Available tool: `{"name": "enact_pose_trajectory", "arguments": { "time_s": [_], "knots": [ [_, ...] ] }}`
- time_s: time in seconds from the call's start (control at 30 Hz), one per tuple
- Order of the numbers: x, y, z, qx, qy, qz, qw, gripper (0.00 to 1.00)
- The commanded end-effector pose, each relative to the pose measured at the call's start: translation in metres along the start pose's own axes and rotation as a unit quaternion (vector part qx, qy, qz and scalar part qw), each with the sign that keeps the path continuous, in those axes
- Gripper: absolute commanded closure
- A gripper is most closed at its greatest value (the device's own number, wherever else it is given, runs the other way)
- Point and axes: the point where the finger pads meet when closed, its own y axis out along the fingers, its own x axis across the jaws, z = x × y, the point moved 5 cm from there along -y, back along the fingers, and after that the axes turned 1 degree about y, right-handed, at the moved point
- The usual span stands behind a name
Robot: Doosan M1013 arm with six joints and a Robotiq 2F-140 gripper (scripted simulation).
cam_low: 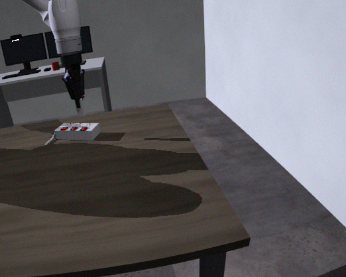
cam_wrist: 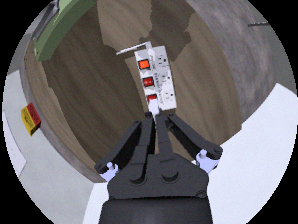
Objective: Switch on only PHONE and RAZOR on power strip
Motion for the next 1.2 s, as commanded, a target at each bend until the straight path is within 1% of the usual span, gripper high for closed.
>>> {"name": "enact_pose_trajectory", "arguments": {
  "time_s": [0.0,0.83,1.17],
  "knots": [
    [0.0,0.006,-0.001,0.001,-0.001,-0.001,1.0,1.0],
    [0.001,0.034,-0.001,0.001,-0.001,-0.001,1.0,1.0],
    [0.001,0.04,-0.001,0.001,-0.001,-0.001,1.0,1.0]
  ]
}}
